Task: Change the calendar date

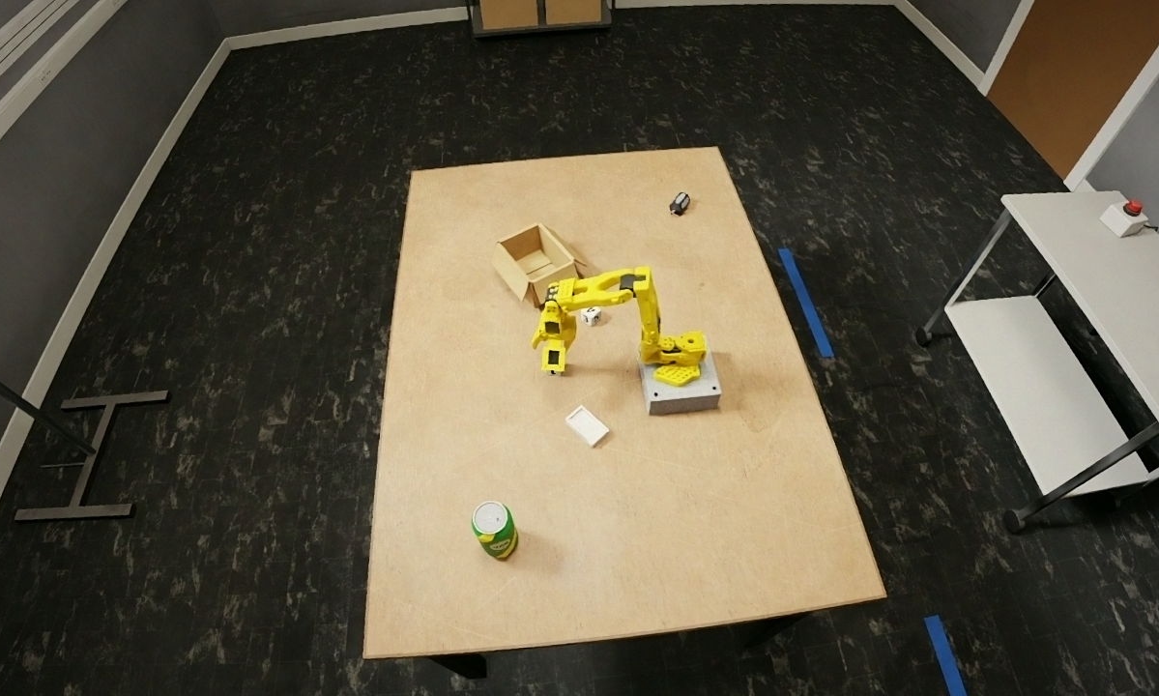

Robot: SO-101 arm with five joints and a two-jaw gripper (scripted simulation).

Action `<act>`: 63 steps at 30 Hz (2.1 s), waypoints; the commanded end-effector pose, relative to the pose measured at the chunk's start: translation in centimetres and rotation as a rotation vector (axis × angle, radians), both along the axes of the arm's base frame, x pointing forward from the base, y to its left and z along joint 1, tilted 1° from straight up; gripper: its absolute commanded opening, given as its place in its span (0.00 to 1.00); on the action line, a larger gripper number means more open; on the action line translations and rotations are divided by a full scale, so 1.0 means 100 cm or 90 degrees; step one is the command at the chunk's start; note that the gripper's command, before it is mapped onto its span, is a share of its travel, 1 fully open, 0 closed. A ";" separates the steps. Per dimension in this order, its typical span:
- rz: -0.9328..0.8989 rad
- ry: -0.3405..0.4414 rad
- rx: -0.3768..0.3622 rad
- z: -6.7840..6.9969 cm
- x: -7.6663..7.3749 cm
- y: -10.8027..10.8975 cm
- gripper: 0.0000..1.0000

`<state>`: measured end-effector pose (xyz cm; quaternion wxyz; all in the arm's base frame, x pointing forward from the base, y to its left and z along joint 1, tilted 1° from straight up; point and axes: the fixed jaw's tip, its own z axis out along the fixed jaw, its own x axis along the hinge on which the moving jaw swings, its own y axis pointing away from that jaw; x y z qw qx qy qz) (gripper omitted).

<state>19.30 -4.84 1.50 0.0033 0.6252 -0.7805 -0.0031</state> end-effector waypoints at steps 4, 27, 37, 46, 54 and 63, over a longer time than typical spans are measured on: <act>-0.006 -0.101 -0.025 0.030 0.015 -0.005 0.35; -0.006 -0.312 -0.078 0.096 0.029 -0.009 0.35; -0.102 -0.300 -0.112 0.090 0.014 -0.050 0.35; -0.258 -0.276 -0.164 0.080 -0.026 -0.108 0.35; -0.368 -0.253 -0.198 0.074 -0.064 -0.140 0.35; -0.375 -0.249 -0.199 0.073 -0.067 -0.142 0.35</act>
